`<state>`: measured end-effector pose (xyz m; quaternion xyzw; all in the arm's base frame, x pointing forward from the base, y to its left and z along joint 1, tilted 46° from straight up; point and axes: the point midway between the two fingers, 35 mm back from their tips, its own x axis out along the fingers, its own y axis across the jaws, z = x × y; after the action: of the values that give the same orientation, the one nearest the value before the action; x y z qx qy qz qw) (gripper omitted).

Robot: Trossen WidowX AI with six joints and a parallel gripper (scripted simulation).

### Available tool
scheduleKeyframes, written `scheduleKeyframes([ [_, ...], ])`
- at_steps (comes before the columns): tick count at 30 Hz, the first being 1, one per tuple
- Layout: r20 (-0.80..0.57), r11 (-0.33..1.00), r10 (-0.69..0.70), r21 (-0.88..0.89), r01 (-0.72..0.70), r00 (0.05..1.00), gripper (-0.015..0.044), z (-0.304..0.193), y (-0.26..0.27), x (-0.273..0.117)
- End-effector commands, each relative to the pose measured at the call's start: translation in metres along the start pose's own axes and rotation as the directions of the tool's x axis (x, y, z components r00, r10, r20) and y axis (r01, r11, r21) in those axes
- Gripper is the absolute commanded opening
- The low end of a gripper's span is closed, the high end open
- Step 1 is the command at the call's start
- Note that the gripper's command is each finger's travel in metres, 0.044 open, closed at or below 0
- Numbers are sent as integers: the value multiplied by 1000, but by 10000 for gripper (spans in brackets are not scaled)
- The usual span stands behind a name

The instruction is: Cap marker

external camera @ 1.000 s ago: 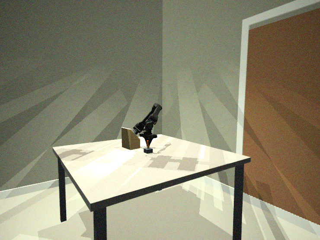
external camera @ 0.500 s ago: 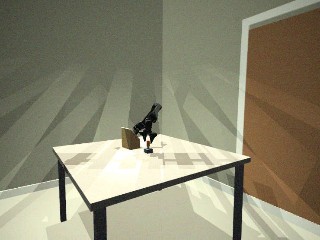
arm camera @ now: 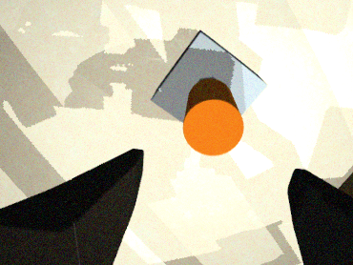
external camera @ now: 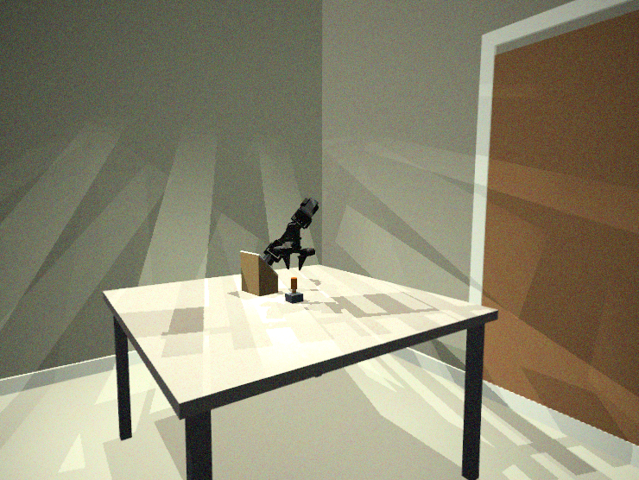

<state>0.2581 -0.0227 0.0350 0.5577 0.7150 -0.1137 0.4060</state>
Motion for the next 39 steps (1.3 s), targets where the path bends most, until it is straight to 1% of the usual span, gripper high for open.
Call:
scheduleKeyframes([
  [1,2,910,-1,-414,2,1000,177,1,0,1],
  [3,2,814,0,-581,1,1000,125,1,0,3],
  [5,1,686,0,-727,1,1000,72,1,0,4],
  [7,1,550,1,-835,0,1000,20,1,1,5],
  [8,1,511,1,-860,0,1000,0,1,1,5],
  [24,1,497,1,-868,0,1000,0,1,1,6],
  [39,0,497,1,-868,-1,1000,0,1,1,27],
])
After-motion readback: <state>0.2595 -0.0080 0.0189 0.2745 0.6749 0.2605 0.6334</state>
